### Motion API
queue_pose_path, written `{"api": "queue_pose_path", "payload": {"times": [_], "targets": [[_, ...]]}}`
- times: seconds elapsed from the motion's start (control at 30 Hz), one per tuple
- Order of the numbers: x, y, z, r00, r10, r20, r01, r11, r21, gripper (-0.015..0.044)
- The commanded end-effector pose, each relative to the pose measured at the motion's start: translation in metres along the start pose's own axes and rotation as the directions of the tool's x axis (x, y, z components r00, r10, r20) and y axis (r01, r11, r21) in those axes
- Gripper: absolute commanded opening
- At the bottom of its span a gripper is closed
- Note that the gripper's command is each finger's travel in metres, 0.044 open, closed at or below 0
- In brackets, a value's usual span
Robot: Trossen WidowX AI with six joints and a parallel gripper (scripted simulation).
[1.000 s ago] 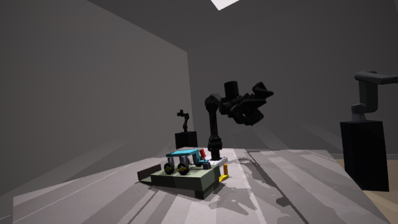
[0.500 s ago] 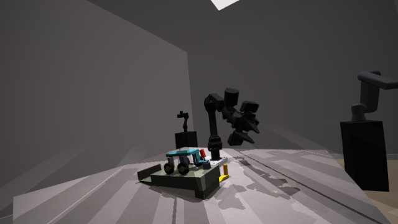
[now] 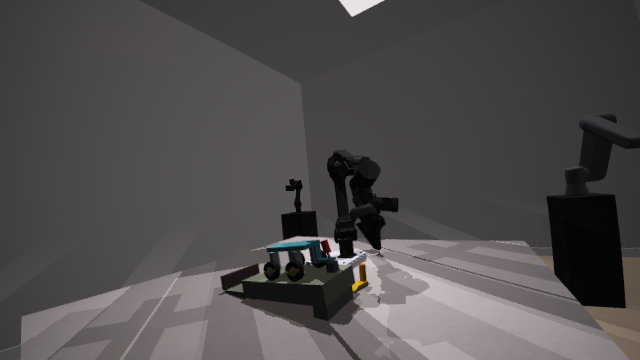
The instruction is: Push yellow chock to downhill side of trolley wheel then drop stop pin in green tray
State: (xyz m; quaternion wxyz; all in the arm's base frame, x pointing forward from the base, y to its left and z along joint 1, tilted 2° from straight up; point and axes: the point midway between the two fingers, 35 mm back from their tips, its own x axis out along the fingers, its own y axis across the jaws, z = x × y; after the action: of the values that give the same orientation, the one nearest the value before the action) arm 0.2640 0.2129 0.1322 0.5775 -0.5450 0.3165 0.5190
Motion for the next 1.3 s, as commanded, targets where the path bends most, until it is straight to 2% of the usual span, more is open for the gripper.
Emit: {"api": "queue_pose_path", "payload": {"times": [0.0,0.17,0.23,0.47,0.9,1.27], "targets": [[-0.011,0.031,-0.024,0.987,0.128,-0.100,-0.103,0.969,0.226,0.0190],[-0.028,0.068,-0.051,0.935,0.286,-0.211,-0.158,0.867,0.473,0.0190],[-0.031,0.073,-0.054,0.925,0.307,-0.225,-0.159,0.849,0.505,0.0190],[-0.030,0.073,-0.054,0.925,0.307,-0.225,-0.159,0.849,0.505,0.0190],[0.008,0.085,-0.063,0.925,0.307,-0.225,-0.158,0.849,0.505,0.0190],[0.019,0.089,-0.066,0.925,0.307,-0.225,-0.158,0.849,0.505,0.0190]]}}
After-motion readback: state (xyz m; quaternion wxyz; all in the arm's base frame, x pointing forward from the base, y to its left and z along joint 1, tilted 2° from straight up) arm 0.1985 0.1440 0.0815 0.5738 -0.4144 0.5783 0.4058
